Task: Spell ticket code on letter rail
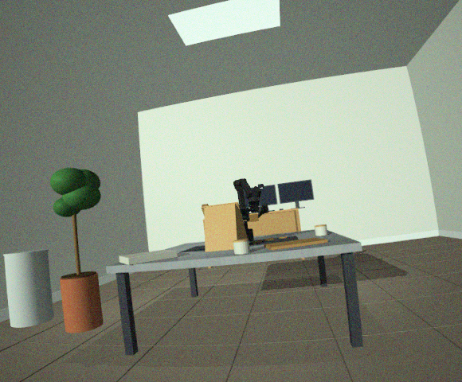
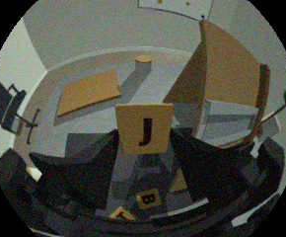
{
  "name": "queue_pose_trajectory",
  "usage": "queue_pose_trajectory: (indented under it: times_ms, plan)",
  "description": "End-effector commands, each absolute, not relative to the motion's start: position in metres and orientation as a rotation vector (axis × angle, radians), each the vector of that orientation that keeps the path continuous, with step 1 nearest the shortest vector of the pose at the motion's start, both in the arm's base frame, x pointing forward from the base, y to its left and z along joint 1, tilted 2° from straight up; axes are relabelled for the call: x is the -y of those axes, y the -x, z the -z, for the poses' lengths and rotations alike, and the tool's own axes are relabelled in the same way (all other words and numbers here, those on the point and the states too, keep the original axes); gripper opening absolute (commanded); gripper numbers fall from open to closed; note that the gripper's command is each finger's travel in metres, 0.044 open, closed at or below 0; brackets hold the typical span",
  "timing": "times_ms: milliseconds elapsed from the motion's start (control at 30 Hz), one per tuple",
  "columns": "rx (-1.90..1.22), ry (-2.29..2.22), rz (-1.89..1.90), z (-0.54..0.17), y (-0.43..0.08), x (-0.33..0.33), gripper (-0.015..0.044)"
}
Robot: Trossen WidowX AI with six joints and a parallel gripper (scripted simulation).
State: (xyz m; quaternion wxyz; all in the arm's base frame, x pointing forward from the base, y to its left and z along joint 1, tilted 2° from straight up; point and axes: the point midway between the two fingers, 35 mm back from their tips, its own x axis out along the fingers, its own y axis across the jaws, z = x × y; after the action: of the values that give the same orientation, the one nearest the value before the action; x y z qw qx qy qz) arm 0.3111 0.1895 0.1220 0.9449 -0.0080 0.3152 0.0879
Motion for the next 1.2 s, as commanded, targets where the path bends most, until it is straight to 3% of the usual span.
queue_pose_trajectory:
  times_ms: [0,1167]
  plan:
    - [-0.639,0.015,-0.184,-0.124,-0.311,-0.188,0.0000]
    - [-0.638,0.017,-0.183,-0.123,-0.315,-0.170,0.0000]
